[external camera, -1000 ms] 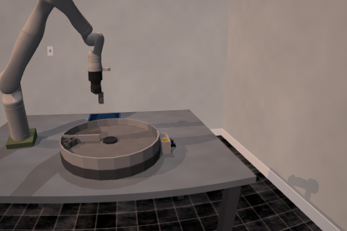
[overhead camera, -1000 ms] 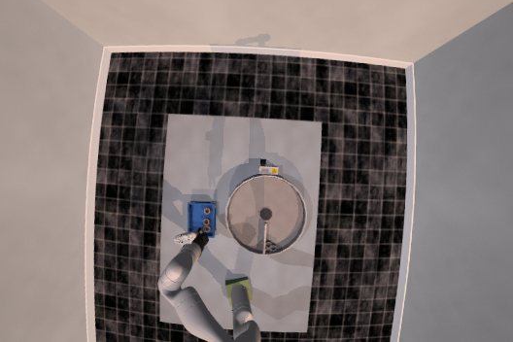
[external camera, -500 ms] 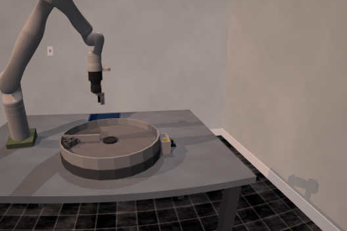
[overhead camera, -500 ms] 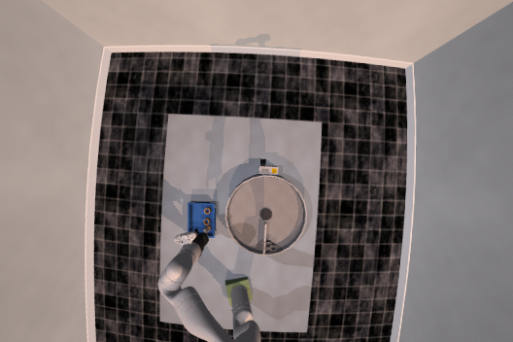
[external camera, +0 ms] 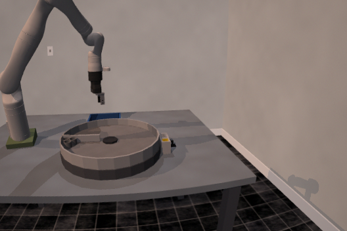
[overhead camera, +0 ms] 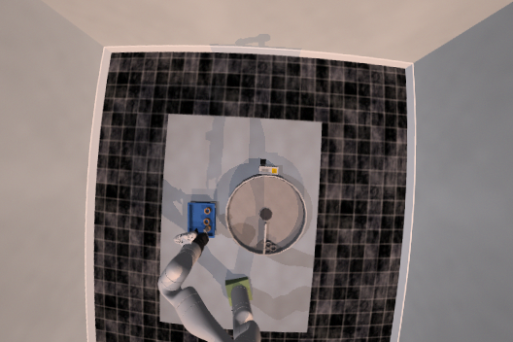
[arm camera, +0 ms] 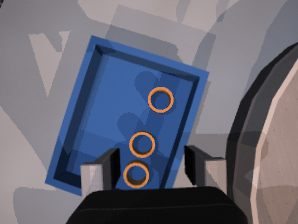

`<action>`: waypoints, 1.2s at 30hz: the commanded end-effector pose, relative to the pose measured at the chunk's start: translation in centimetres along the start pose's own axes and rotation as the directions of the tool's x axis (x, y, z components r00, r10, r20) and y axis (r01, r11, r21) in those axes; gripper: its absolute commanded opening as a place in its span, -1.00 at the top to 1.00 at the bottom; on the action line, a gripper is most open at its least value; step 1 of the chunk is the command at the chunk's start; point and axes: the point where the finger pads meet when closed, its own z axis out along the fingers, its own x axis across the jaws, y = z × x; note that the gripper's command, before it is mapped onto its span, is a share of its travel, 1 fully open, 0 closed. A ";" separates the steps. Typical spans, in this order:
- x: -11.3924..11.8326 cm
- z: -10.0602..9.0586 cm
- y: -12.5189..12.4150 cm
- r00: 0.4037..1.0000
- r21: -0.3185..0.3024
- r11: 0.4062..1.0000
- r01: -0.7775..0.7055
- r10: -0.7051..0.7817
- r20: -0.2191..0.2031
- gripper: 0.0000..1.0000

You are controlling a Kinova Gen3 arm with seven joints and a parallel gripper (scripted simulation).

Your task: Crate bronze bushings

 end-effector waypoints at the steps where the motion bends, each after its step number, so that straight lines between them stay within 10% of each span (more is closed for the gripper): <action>1: 0.0 -0.1 0.0 1.000 0.002 1.000 0.000 0.000 0.000 -1.00; 36: -0.2 -0.6 -0.3 0.878 0.002 0.878 0.479 -0.479 -0.001 -1.00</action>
